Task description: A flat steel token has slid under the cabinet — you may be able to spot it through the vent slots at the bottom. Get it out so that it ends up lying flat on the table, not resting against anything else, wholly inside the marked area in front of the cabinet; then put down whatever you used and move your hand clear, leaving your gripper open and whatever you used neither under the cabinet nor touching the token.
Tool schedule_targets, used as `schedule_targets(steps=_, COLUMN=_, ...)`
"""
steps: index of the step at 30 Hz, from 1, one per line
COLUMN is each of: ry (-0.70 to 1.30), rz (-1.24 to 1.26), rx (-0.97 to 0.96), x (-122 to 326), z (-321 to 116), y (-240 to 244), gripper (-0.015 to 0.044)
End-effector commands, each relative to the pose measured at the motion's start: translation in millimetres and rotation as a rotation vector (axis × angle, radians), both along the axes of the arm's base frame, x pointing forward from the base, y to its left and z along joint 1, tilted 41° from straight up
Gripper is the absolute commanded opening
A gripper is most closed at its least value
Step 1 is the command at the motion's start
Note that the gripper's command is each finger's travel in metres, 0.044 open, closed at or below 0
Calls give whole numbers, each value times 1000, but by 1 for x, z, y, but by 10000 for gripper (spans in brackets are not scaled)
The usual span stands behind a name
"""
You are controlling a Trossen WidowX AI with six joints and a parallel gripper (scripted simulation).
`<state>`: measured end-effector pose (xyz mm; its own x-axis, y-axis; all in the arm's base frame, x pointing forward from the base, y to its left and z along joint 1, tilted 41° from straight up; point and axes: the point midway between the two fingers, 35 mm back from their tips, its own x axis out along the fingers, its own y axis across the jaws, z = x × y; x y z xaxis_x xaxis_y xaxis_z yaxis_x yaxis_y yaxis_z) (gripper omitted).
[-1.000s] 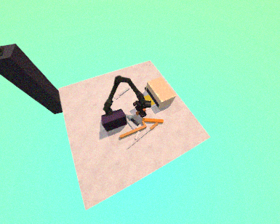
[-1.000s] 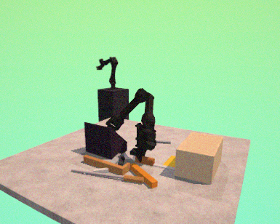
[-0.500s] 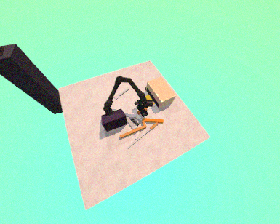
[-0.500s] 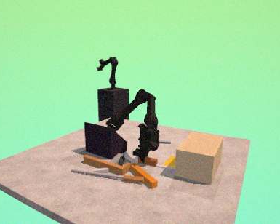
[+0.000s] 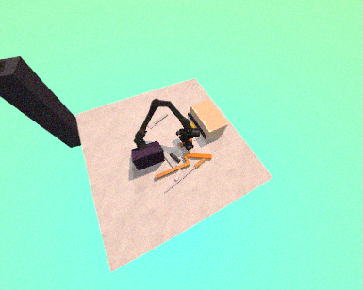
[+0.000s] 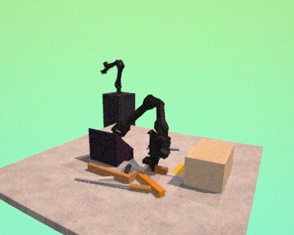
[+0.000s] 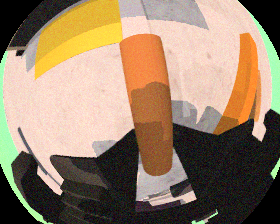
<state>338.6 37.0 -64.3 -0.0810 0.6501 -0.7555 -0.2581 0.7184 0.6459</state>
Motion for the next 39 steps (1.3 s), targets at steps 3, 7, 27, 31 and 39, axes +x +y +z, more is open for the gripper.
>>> schedule_targets(steps=3, ry=-1, rz=-3, rx=-1, x=8, z=1, y=1, gripper=0)
schedule_targets(steps=7, ry=-1, rz=-3, rx=-1, x=12, z=1, y=2, gripper=0)
schedule_targets(steps=27, ry=-2, rz=-3, rx=-1, x=32, z=4, y=7, gripper=0)
schedule_targets(steps=31, ry=-2, rz=-3, rx=0, x=36, z=4, y=8, gripper=0)
schedule_targets(steps=39, ry=-3, rz=-3, rx=0, x=43, z=5, y=10, gripper=0)
